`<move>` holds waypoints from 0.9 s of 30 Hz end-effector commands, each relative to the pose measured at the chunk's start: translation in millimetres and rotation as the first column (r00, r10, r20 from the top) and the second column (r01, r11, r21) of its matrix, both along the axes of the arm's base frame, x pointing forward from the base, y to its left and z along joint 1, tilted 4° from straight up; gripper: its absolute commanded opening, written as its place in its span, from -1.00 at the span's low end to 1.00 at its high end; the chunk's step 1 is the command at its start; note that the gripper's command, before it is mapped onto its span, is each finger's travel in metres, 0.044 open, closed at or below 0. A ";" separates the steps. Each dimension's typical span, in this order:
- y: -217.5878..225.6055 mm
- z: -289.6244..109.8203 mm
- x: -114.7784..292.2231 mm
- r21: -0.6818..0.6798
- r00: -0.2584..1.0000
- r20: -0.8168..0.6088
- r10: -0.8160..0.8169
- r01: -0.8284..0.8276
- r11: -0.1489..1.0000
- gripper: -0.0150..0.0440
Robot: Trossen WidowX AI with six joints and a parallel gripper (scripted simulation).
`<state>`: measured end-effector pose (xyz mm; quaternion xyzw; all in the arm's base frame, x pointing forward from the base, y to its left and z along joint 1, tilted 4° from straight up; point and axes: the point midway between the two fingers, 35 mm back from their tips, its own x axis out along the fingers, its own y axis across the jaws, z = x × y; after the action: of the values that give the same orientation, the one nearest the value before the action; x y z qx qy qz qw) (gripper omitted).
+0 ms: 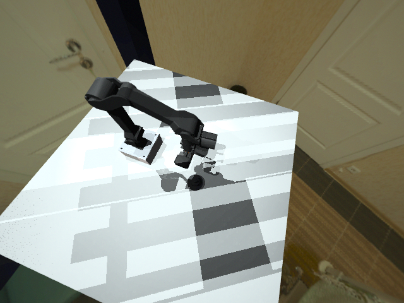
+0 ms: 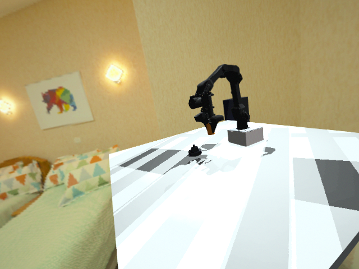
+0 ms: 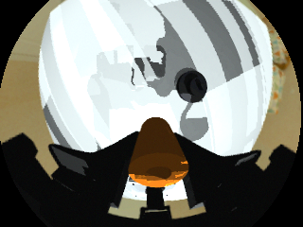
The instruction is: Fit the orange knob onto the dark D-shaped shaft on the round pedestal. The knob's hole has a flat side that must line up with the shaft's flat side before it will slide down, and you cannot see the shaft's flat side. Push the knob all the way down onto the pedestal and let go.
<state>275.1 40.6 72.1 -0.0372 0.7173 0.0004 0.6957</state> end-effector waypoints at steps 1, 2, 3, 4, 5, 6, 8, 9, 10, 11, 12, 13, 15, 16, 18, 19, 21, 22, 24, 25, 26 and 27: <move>-7.3 -0.3 10.2 -0.002 1.000 0.011 0.002 -0.002 1.000 -0.49; -9.2 -1.0 12.3 -0.003 1.000 0.011 0.002 -0.002 1.000 -0.49; -11.2 -1.7 14.3 -0.003 1.000 0.011 0.002 -0.002 1.000 -0.49; -13.1 -2.4 16.4 -0.003 1.000 0.011 0.002 -0.002 1.000 -0.49; -15.2 -3.1 18.4 -0.003 1.000 0.012 0.002 -0.002 1.000 -0.49; -17.2 -3.9 20.4 -0.003 1.000 0.012 0.002 -0.002 1.000 -0.49; -21.4 -5.4 24.4 -0.004 1.000 0.012 0.002 -0.002 1.000 -0.49; -23.5 -6.2 26.3 -0.004 1.000 0.012 0.002 -0.002 1.000 -0.49; -25.6 -7.0 28.3 -0.004 1.000 0.012 0.002 -0.002 1.000 -0.49; -27.8 -7.8 30.2 -0.004 1.000 0.013 0.002 -0.002 1.000 -0.49; -30.0 -8.6 32.1 -0.004 1.000 0.013 0.002 -0.002 1.000 -0.49; -32.3 -9.4 34.0 -0.005 1.000 0.013 0.002 -0.002 1.000 -0.49; -36.8 -11.1 37.7 -0.005 1.000 0.013 0.002 -0.002 1.000 -0.49; -39.2 -12.0 39.5 -0.005 1.000 0.013 0.002 -0.002 1.000 -0.49; -43.9 -13.8 43.1 -0.006 1.000 0.013 0.002 -0.002 1.000 -0.49; -46.3 -14.7 44.8 -0.006 1.000 0.014 0.002 -0.002 1.000 -0.49; -51.2 -16.5 48.3 -0.006 1.000 0.014 0.002 -0.002 1.000 -0.49; -53.6 -17.5 50.0 -0.007 1.000 0.014 0.002 -0.002 1.000 -0.49; -58.7 -19.4 53.3 -0.007 1.000 0.014 0.002 -0.002 1.000 -0.49; -61.2 -20.4 54.9 -0.007 1.000 0.014 0.002 -0.002 1.000 -0.49; -63.8 -21.4 56.5 -0.008 1.000 0.014 0.002 -0.002 1.000 -0.49; -66.4 -22.4 58.0 -0.008 1.000 0.014 0.002 -0.002 1.000 -0.49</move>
<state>326.5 -17.8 50.0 -0.0383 0.7159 -0.0007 0.6971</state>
